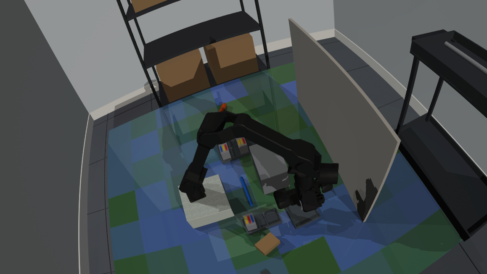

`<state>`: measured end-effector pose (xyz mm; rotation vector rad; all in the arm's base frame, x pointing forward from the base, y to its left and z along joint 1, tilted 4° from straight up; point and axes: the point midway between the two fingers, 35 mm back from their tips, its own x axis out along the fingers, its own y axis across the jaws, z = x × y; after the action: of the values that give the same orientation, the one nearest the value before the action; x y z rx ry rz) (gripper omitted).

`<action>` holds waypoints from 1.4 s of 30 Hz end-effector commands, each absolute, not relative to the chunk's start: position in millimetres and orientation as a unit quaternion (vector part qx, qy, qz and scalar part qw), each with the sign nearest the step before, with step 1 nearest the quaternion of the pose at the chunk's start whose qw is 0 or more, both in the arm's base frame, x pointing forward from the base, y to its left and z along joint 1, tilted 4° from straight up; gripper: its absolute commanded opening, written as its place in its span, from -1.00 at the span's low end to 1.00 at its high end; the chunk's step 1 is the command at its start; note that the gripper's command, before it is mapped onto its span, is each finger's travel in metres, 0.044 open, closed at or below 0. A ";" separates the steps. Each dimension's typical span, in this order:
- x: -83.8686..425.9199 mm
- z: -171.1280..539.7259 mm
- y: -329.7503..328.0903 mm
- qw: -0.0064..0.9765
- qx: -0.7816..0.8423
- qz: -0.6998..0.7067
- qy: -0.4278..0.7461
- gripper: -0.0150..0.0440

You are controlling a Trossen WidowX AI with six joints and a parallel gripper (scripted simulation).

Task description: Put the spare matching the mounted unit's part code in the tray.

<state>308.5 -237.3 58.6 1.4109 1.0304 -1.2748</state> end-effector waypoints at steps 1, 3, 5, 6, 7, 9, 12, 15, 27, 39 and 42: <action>308.2 55.0 -237.6 0.469 0.575 -0.523 0.418 -0.49; 308.2 53.2 -237.5 0.469 0.575 -0.523 0.418 -0.49; 308.2 51.5 -237.3 0.469 0.575 -0.523 0.418 -0.49; 308.1 50.6 -237.2 0.469 0.575 -0.523 0.418 -0.49; 308.1 49.7 -237.1 0.469 0.575 -0.523 0.418 -0.49; 308.1 48.0 -237.0 0.469 0.575 -0.523 0.418 -0.49; 308.0 45.4 -236.7 0.469 0.575 -0.523 0.418 -0.49; 307.9 42.8 -236.4 0.469 0.575 -0.523 0.418 -0.49; 307.3 32.4 -235.1 0.469 0.575 -0.523 0.418 -0.49; 307.2 26.6 -233.7 0.470 0.576 -0.520 0.421 -0.31; 307.2 26.6 -233.7 0.470 0.576 -0.520 0.421 -0.05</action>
<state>307.1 -233.6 26.2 1.4113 1.0312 -1.2748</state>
